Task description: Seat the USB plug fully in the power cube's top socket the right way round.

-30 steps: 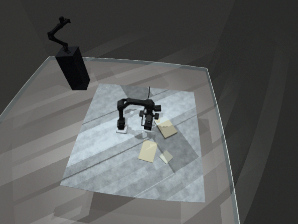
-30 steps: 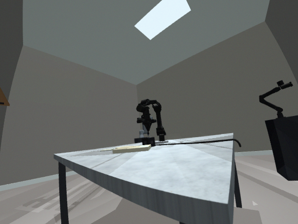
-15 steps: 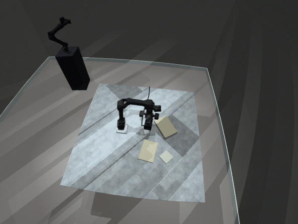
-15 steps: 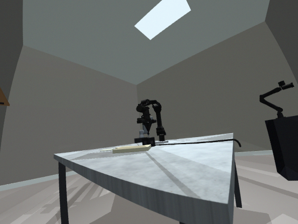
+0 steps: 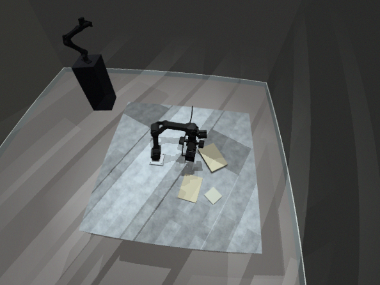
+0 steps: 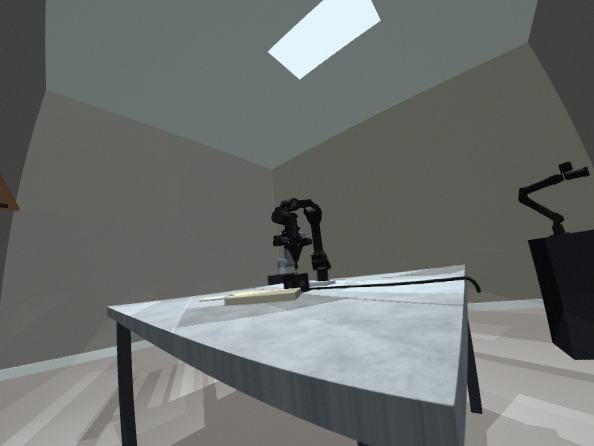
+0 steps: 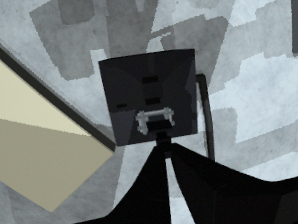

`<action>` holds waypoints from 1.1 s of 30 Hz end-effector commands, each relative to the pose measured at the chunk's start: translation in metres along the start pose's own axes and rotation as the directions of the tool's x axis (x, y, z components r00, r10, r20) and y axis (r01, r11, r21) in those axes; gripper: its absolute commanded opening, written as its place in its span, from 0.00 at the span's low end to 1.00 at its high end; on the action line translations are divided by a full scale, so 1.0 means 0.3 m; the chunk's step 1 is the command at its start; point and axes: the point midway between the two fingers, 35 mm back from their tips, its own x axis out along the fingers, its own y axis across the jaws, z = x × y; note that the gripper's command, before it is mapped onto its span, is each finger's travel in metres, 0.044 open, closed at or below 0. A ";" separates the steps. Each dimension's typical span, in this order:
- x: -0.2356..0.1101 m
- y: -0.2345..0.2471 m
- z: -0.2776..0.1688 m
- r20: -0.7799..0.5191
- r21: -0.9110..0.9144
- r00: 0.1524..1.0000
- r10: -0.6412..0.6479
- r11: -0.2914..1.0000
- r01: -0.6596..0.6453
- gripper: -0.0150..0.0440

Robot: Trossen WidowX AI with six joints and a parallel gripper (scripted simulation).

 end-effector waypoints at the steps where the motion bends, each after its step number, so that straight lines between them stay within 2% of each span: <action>1: 0.001 0.000 -0.003 -0.008 -0.004 1.000 0.001 1.000 -0.001 0.25; 33: 0.014 -0.001 -0.010 -0.038 -0.002 0.999 0.001 1.000 -0.001 0.25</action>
